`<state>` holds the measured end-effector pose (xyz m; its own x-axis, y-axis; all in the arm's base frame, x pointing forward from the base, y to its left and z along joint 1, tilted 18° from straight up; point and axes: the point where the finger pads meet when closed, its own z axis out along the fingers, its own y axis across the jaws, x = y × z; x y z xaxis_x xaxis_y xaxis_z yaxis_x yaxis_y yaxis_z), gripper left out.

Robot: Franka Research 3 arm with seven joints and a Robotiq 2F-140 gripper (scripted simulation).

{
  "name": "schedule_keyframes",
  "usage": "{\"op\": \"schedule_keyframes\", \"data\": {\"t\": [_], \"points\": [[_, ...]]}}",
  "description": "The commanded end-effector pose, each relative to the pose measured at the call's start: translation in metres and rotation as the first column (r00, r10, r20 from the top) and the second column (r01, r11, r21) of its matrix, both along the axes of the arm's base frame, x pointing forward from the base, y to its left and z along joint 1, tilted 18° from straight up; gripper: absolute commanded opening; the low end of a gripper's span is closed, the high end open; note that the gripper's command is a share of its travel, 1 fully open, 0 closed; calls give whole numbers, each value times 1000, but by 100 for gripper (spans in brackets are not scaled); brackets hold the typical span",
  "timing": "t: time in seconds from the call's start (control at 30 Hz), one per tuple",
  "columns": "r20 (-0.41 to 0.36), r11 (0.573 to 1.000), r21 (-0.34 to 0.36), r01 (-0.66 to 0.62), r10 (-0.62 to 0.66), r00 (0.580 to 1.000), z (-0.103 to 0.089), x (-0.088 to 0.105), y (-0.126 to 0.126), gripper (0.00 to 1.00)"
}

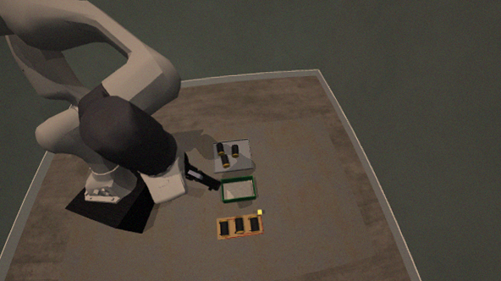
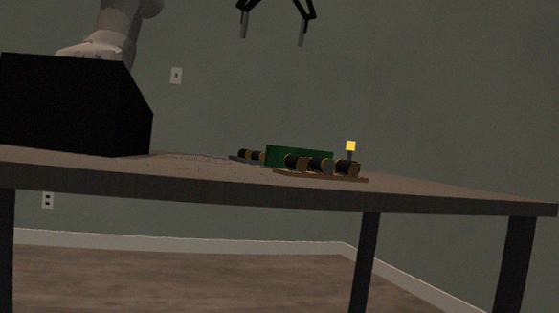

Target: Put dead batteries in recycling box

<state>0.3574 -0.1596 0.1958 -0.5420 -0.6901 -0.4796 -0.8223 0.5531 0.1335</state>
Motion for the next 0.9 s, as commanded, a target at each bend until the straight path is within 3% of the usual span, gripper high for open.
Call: {"op": "schedule_keyframes", "data": {"t": [0.0,0.63,0.77,0.87], "points": [[0,1000,0,0,0,1000,0,0,0,100],[-7,1000,1,13,-13,1000,-1,1,-1,100],[-74,991,10,133,-132,988,-8,8,-7,100],[-181,944,6,329,-323,929,-20,20,-17,100]]}}
